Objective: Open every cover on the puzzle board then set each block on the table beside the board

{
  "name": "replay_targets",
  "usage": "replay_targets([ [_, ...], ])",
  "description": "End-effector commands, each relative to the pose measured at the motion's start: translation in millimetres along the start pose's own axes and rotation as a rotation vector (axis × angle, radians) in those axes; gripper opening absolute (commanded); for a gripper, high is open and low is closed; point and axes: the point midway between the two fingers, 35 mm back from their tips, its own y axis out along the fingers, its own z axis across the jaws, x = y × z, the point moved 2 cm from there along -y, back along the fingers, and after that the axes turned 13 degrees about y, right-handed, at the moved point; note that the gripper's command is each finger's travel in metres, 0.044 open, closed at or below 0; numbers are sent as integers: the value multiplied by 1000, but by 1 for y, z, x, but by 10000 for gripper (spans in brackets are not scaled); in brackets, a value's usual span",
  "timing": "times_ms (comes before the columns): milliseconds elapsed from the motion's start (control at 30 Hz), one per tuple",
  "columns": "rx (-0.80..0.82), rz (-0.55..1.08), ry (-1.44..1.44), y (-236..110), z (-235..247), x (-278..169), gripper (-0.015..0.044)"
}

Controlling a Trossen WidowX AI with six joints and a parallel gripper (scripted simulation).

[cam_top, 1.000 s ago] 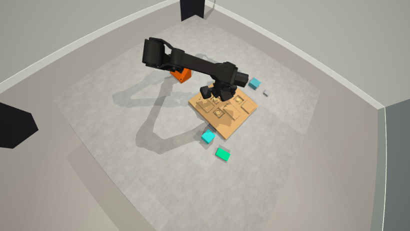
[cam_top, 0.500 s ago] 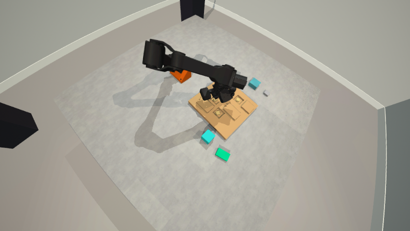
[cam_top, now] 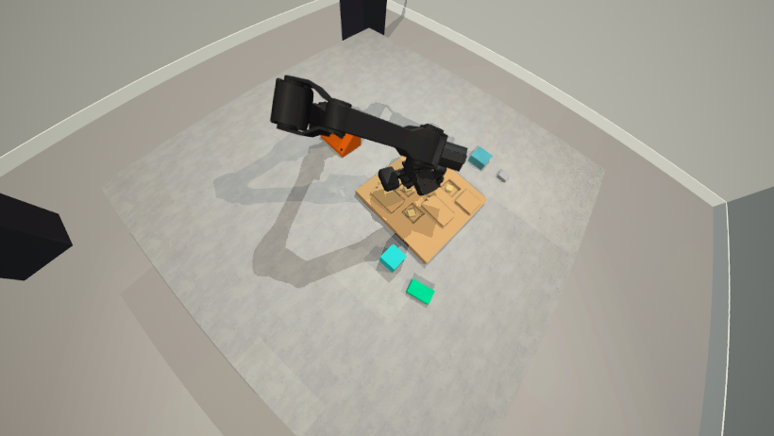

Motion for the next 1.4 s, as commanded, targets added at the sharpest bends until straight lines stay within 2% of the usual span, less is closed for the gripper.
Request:
replay_targets([
  [0,0,-3,4,2,0,2,0],
  [600,-1,-3,-59,1,0,2,0],
  [733,-1,-3,-328,-1,0,2,0],
  [1100,-2,-2,-1418,-12,0,1,0],
  [1167,-2,-2,-1547,-13,0,1,0],
  [1333,-2,-2,-1563,-13,0,1,0],
  [1367,-6,2,-1082,-7,-1,2,26],
])
